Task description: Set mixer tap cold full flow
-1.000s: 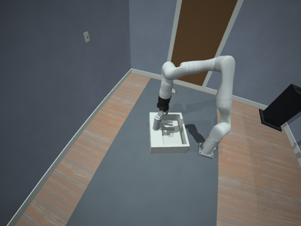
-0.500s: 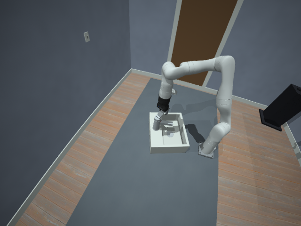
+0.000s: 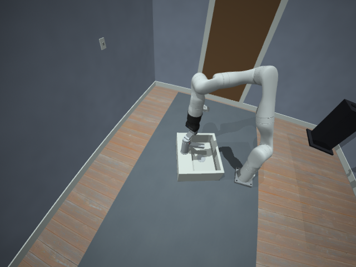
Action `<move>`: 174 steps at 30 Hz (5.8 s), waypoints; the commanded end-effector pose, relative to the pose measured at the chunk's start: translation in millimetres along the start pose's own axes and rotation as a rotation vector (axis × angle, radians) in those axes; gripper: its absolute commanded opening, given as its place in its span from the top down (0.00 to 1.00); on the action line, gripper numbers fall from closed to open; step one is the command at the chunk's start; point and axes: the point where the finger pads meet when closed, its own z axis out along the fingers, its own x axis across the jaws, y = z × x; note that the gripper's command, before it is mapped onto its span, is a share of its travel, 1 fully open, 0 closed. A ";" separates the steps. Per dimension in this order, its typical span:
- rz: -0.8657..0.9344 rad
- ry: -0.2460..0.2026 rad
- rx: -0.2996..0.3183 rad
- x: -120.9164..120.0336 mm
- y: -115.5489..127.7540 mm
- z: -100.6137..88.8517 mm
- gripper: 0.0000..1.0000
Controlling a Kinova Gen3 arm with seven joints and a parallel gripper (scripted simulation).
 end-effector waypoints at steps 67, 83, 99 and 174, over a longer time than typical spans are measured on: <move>0.000 -0.002 0.000 -0.1 4.2 -6.7 1.00; 0.000 -0.002 0.000 -0.1 4.2 -6.7 1.00; 0.000 -0.002 0.000 -0.1 4.2 -6.7 1.00; 0.000 -0.002 0.000 -0.1 4.9 -7.6 0.00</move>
